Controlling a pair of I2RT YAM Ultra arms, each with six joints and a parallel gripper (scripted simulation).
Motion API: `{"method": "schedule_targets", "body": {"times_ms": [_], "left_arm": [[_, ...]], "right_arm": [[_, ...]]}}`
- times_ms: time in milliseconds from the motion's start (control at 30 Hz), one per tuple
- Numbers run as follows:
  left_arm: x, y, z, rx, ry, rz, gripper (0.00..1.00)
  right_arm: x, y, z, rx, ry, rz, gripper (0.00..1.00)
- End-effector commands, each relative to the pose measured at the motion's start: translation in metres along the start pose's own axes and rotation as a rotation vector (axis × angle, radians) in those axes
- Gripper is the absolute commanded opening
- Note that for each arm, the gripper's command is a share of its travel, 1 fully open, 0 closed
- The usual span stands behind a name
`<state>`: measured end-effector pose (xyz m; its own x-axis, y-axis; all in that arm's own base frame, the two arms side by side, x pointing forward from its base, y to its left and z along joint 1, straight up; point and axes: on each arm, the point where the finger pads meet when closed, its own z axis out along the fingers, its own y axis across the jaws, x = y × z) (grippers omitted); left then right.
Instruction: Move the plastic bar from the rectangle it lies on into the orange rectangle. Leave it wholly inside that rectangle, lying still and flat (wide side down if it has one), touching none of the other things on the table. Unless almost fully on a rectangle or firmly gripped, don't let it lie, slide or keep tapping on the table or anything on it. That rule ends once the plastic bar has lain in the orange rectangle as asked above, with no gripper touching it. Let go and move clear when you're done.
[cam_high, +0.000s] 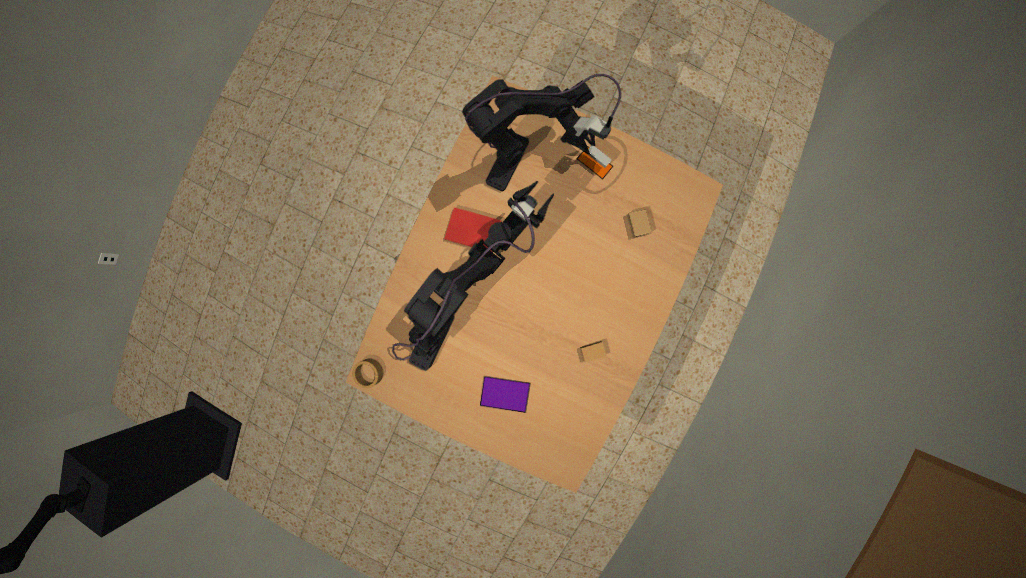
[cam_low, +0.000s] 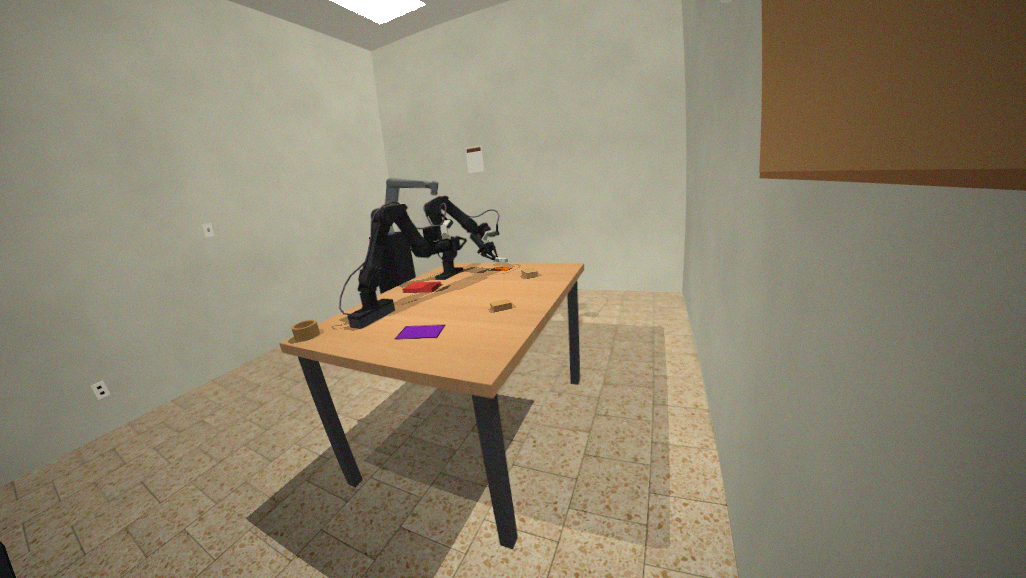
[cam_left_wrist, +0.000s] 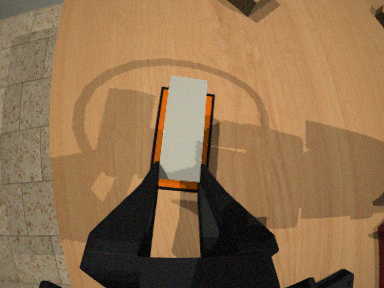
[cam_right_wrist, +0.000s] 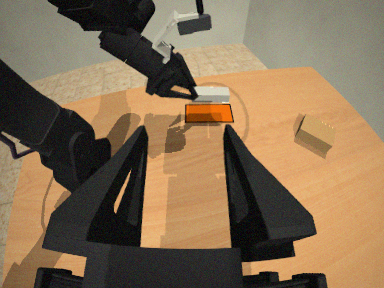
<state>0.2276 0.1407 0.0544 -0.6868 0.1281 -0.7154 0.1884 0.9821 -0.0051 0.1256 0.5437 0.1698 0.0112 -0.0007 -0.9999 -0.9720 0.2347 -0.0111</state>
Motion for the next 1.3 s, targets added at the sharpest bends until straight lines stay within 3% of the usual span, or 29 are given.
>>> {"method": "schedule_targets", "body": {"times_ms": [0,667,1267], "left_arm": [[-0.01,0.005,0.001,0.001,-0.039,0.018,0.24],[0.019,-0.003,0.02,0.004,-0.035,0.013,0.24],[0.026,-0.005,0.024,0.008,-0.043,0.012,0.24]], "right_arm": [[-0.02,0.0,0.001,0.0,-0.045,-0.002,0.57],[-0.02,0.0,0.001,0.0,-0.045,-0.002,0.57],[-0.02,0.0,0.001,0.0,-0.045,-0.002,0.57]]}}
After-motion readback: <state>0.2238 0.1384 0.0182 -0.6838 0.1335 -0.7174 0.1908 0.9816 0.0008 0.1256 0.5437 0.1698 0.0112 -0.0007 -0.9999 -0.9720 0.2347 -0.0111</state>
